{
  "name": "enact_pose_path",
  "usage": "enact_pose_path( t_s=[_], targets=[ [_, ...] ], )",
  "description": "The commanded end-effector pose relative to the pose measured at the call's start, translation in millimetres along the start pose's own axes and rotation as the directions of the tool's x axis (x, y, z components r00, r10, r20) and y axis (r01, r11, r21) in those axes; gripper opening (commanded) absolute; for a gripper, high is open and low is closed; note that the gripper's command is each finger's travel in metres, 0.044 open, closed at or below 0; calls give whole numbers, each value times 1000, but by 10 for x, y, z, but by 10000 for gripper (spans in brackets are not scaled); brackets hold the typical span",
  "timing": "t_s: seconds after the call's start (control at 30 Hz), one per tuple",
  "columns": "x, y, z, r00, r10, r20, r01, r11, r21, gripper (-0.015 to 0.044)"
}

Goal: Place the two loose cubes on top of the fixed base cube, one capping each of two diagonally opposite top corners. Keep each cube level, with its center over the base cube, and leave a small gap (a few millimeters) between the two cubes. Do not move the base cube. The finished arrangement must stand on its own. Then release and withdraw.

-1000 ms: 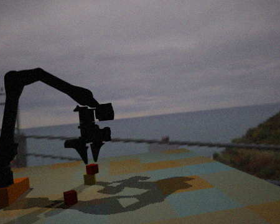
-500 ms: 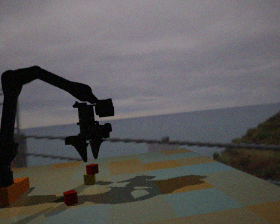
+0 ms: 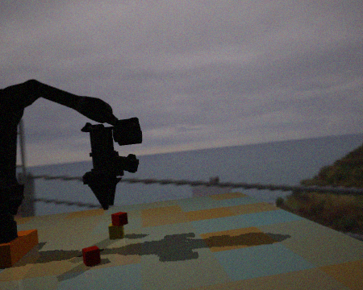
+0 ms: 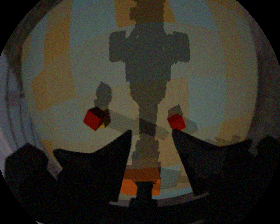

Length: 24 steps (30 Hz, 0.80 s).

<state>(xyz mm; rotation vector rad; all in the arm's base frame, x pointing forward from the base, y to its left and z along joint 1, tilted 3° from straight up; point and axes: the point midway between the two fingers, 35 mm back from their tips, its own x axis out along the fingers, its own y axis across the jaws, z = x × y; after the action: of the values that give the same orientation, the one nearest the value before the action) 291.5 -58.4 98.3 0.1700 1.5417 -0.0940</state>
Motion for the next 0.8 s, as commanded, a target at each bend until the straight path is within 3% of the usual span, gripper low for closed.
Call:
enact_pose_path(
  t_s=[0.0, 0.37, 0.6, 0.77],
  targets=[
    [-23, -195, -73, 1000, -4, -8, 3, 993, -122, 265],
    [-134, -764, -305, 1000, -7, -11, 1, 877, -480, 265],
    [-125, -796, -321, 1000, -7, -11, 1, 866, -500, 265],
    [266, -804, -311, 1000, -7, -11, 1, 866, -500, 265]
  ],
)
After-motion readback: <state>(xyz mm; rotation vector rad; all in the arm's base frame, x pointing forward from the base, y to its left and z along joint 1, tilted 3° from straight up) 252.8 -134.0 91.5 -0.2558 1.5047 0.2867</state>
